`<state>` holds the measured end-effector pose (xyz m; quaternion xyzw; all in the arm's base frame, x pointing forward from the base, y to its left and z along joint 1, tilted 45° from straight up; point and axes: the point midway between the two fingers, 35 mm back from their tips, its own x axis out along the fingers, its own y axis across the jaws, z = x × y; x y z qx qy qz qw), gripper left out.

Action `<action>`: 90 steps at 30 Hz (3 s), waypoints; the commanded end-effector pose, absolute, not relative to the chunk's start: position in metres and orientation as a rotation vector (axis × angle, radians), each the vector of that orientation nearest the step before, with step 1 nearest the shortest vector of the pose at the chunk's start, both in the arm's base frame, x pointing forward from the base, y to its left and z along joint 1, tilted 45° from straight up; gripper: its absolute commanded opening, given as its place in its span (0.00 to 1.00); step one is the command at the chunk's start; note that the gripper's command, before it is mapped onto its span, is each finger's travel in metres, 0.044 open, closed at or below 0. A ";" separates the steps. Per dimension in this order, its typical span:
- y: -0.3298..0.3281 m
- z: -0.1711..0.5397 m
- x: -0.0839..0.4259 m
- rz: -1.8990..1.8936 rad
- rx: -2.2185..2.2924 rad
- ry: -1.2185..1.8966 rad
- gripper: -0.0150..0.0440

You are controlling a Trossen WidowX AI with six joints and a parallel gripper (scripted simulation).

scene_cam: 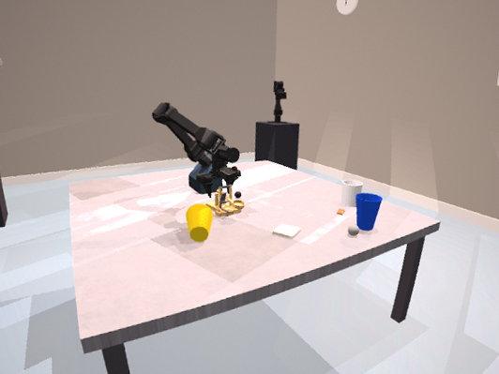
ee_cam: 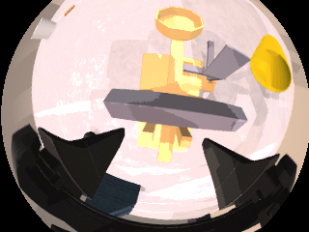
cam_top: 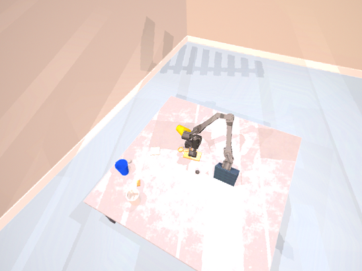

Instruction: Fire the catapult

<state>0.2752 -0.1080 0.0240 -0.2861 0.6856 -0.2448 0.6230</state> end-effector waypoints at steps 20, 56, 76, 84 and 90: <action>-0.122 0.011 0.272 -0.565 -0.659 1.576 0.69; 0.067 -0.081 0.323 -0.882 -0.227 1.367 0.25; 0.163 -0.197 0.288 -1.130 0.012 1.176 0.25; 0.162 -0.199 0.288 -1.130 0.012 1.176 0.25; 0.155 -0.206 0.288 -1.130 0.012 1.175 0.25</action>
